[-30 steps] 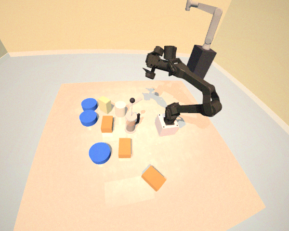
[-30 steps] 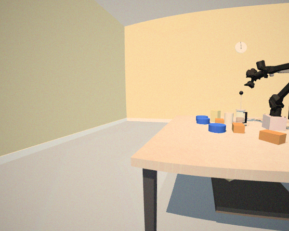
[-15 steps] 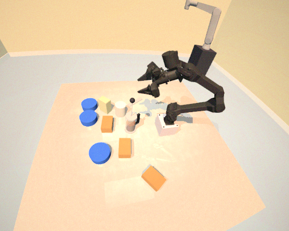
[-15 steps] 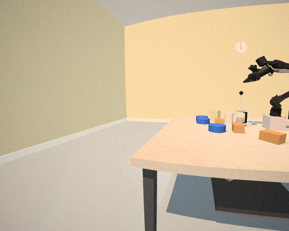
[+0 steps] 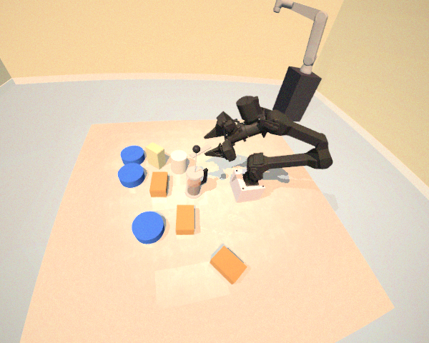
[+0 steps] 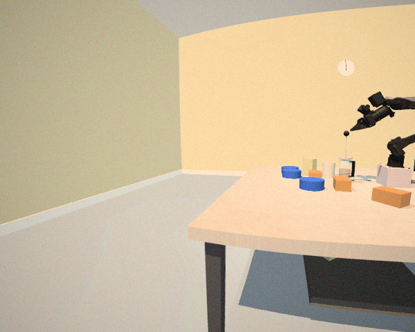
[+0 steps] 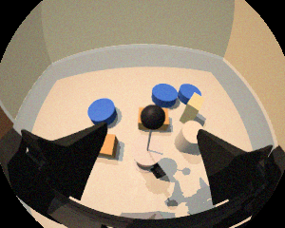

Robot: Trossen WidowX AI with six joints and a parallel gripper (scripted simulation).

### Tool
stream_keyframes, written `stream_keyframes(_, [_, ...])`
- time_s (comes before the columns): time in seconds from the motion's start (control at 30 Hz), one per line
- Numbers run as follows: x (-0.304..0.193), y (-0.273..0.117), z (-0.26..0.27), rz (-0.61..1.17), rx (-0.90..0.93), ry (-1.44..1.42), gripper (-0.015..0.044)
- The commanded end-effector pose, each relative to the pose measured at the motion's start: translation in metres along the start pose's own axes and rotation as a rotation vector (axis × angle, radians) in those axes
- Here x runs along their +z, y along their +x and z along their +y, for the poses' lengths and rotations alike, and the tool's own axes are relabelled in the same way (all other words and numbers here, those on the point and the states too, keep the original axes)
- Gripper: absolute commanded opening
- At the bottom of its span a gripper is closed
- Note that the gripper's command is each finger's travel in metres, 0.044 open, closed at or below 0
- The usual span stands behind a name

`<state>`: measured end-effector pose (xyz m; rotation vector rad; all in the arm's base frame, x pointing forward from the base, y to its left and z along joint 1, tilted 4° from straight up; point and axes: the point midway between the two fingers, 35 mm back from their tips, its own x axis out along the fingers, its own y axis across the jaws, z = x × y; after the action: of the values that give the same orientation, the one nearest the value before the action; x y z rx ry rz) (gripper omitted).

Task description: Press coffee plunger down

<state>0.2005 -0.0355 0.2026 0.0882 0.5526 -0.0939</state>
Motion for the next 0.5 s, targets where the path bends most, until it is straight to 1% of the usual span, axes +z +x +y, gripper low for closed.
stream_keyframes(0.0, [0.002, 0.002, 0.000, -0.018, -0.005, 0.000, 0.0440])
stream_keyframes(0.47, [0.004, 0.023, 0.000, -0.020, -0.004, -0.001, 0.0440])
